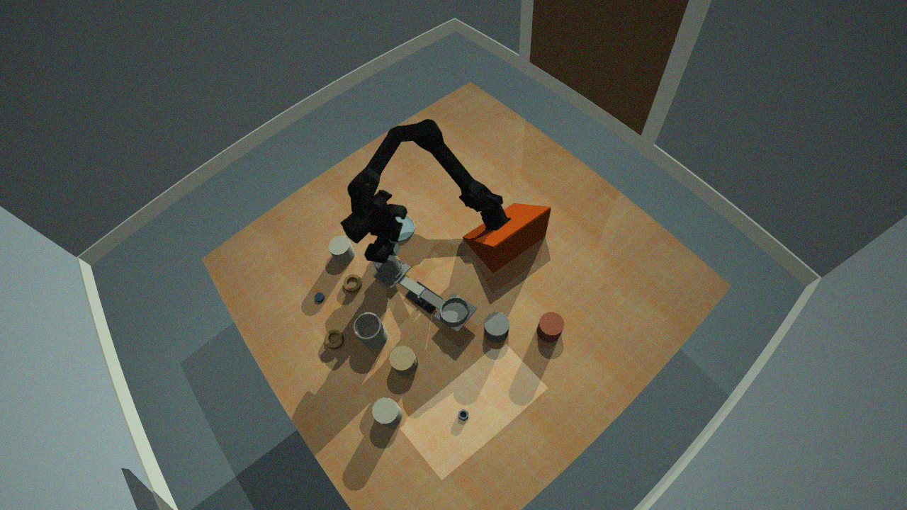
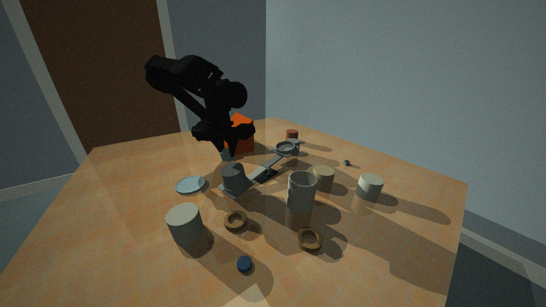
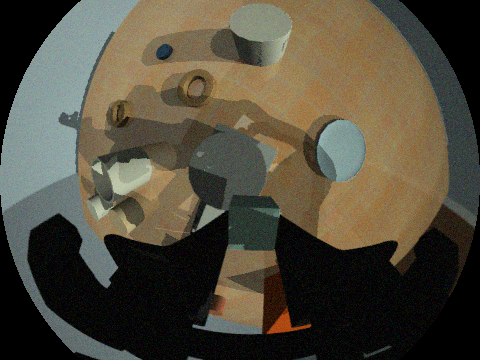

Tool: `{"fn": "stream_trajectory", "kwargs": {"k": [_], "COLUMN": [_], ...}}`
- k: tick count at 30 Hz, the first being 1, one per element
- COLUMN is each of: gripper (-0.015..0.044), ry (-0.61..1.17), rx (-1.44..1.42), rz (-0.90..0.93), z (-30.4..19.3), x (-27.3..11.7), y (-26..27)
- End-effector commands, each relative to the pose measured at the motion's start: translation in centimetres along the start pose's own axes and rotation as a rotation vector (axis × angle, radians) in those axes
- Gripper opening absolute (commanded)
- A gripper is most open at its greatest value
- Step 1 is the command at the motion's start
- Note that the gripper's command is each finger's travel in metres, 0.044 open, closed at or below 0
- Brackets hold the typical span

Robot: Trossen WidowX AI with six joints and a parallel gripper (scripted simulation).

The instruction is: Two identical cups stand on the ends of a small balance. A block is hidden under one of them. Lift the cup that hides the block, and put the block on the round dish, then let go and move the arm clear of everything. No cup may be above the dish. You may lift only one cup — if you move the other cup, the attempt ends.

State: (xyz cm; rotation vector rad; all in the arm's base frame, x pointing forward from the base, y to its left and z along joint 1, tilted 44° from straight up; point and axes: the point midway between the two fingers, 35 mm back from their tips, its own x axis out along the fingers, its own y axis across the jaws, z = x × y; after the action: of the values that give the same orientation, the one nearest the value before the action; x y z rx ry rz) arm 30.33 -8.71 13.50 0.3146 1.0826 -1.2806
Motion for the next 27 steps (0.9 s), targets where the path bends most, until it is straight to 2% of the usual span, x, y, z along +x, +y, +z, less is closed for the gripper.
{"fn": "stream_trajectory", "kwargs": {"k": [1, 20, 27], "gripper": [0.0000, 0.0000, 0.0000], "ry": [-0.010, -0.068, -0.069], "rx": [-0.004, 0.009, 0.010], "rz": [-0.006, -0.080, -0.083], "z": [1.2, 4.7, 4.8], "x": [0.5, 2.7, 3.5], "y": [-2.0, -13.5, -14.0]}}
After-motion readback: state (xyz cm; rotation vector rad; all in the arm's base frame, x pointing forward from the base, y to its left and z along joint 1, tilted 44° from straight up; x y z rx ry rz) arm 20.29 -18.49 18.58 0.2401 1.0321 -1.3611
